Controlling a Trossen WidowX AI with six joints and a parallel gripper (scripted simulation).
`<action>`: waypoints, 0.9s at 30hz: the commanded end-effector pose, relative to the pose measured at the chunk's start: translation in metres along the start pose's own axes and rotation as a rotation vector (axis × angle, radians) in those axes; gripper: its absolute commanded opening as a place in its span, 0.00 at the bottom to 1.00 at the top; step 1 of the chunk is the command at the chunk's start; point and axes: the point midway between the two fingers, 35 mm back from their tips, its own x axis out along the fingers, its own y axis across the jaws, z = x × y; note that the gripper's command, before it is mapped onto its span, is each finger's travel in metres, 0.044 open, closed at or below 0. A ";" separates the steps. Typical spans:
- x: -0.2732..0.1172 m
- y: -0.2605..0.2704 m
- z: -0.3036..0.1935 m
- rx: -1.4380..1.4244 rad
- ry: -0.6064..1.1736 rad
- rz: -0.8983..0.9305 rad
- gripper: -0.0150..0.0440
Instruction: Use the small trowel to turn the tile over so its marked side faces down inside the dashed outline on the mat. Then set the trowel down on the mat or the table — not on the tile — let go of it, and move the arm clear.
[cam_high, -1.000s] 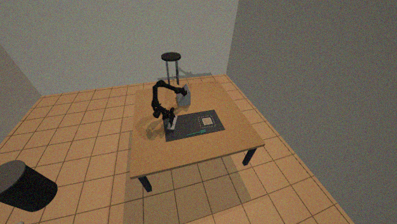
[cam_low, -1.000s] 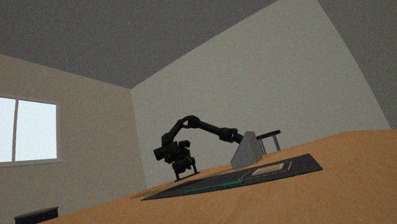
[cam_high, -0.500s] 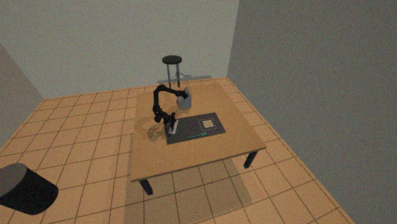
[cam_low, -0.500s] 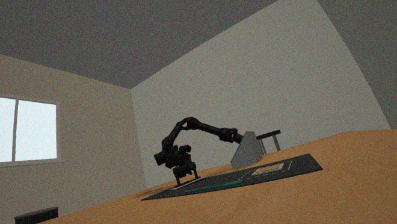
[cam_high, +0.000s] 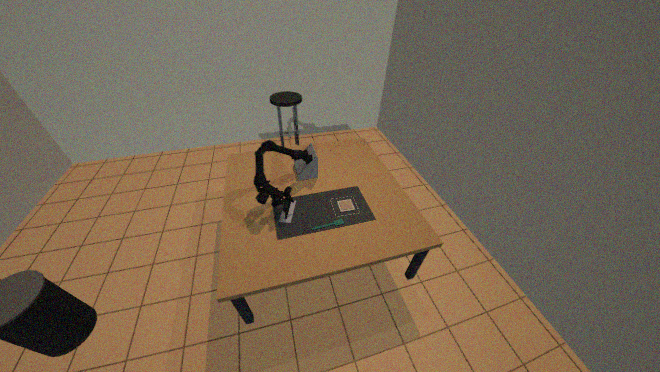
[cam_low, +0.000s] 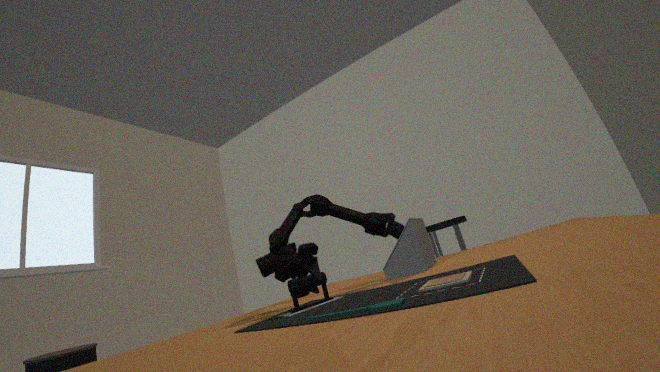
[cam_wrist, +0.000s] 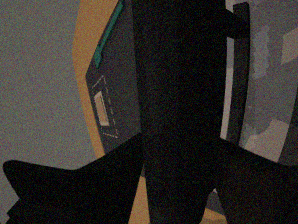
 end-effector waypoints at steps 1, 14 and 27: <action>0.000 0.001 0.001 -0.002 -0.005 0.003 0.74; -0.017 0.000 0.002 -0.002 -0.004 0.002 0.76; -0.077 0.028 -0.015 0.000 -0.002 -0.003 0.76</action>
